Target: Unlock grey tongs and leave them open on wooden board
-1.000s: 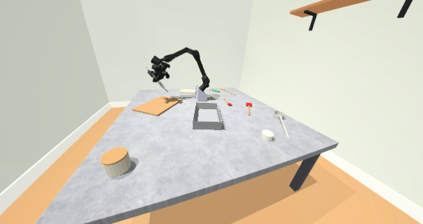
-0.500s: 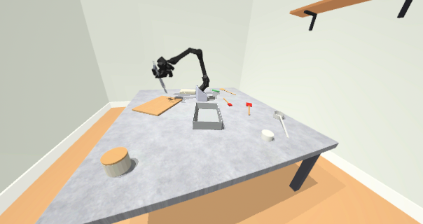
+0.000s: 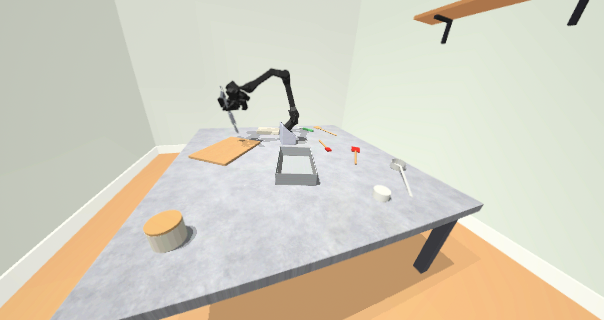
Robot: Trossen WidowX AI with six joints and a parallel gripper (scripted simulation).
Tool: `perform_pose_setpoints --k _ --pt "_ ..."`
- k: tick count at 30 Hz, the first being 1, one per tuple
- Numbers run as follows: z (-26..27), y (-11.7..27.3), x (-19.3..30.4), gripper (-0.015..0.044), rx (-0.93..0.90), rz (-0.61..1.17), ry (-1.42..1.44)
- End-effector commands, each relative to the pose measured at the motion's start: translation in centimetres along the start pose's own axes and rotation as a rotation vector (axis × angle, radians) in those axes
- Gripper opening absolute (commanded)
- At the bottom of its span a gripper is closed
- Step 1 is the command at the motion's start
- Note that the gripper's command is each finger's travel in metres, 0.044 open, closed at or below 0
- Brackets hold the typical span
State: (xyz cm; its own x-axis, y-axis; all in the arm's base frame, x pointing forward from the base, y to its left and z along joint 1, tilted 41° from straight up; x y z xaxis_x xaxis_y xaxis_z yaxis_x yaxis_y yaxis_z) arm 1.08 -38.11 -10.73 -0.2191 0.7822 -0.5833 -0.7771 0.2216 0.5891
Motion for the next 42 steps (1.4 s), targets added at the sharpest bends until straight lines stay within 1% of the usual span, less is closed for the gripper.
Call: perform_pose_setpoints --k 1,23,42 --pt "0.0 0.0 -0.1 -0.0150 -0.003 -0.007 -0.004" --pt "0.0 -0.1 -0.1 -0.0150 -0.003 0.001 -0.006" --pt "-1.5 -3.4 0.5 -0.0150 0.024 0.289 -0.059"
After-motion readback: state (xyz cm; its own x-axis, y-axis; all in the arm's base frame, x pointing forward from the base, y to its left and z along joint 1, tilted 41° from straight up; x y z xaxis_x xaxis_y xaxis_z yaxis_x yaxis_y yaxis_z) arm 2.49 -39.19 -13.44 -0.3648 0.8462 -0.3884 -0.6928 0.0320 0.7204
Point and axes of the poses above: the point midway between the two fingers, 35 mm back from their tips, its own y axis back along the fingers, its own z axis across the jaws, x = y × z, the point moved 2 cm from there along y, back along the fingers, and after that the axes turned 3 degrees about -y, right-handed, at the moved point
